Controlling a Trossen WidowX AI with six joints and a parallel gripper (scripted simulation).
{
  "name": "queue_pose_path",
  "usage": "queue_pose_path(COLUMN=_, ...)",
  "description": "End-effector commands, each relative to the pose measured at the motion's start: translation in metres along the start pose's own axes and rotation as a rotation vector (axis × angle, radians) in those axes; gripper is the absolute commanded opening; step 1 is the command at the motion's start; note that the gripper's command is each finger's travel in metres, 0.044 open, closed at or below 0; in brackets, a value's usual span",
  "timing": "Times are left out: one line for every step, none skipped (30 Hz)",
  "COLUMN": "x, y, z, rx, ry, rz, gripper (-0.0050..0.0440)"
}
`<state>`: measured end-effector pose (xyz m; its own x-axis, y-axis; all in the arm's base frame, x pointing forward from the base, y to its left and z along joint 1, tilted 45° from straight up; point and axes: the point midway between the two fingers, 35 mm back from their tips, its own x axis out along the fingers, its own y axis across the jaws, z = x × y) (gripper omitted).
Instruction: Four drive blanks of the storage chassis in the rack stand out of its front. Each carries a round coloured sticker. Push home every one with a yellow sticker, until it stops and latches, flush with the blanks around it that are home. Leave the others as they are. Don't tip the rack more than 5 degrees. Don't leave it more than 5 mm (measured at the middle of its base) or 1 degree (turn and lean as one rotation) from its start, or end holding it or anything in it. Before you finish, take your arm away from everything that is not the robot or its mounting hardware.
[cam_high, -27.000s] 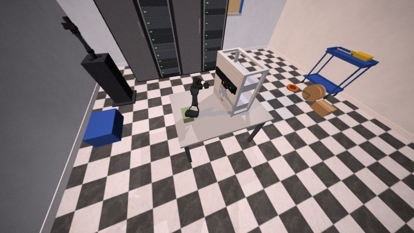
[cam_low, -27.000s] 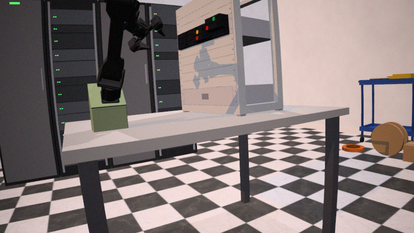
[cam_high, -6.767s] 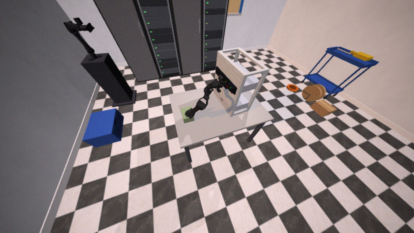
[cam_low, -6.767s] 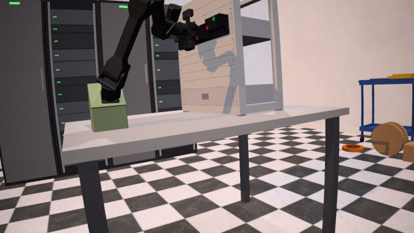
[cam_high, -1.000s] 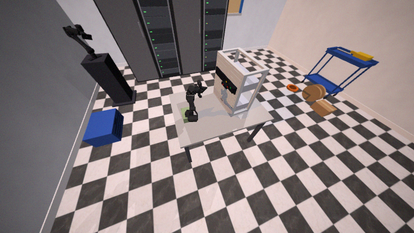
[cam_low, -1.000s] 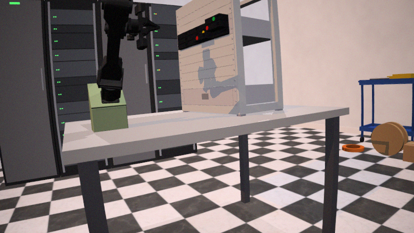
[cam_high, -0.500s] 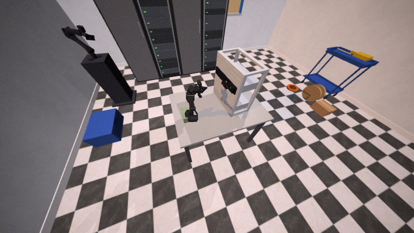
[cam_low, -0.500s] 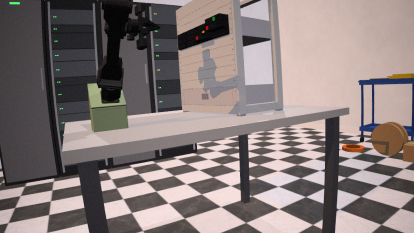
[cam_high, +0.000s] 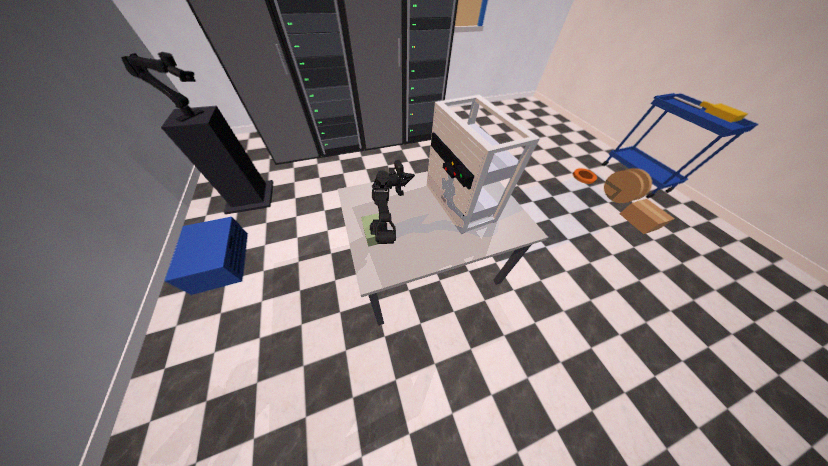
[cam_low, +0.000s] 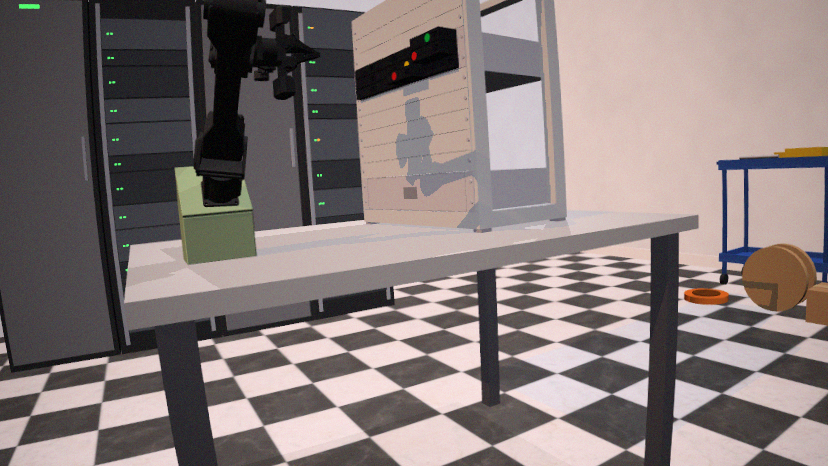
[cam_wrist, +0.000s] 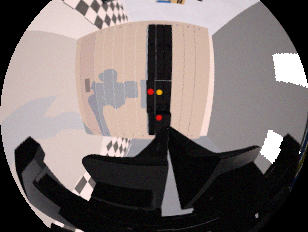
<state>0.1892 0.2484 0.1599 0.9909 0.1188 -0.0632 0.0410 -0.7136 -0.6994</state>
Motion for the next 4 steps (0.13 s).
queue_pose_path(x=0.0001, y=-0.0027, z=-0.0011, rx=0.012, ry=0.004, rz=-0.001, gripper=0.0)
queue_pose_path(x=0.0001, y=-0.0027, z=-0.0011, rx=0.012, ry=0.004, rz=-0.001, gripper=0.0)
queue_pose_path(x=0.0001, y=-0.0027, z=-0.0011, rx=0.012, ry=0.004, rz=-0.001, gripper=0.0)
queue_pose_path(x=0.0001, y=-0.0027, z=-0.0011, rx=0.012, ry=0.004, rz=-0.001, gripper=0.0)
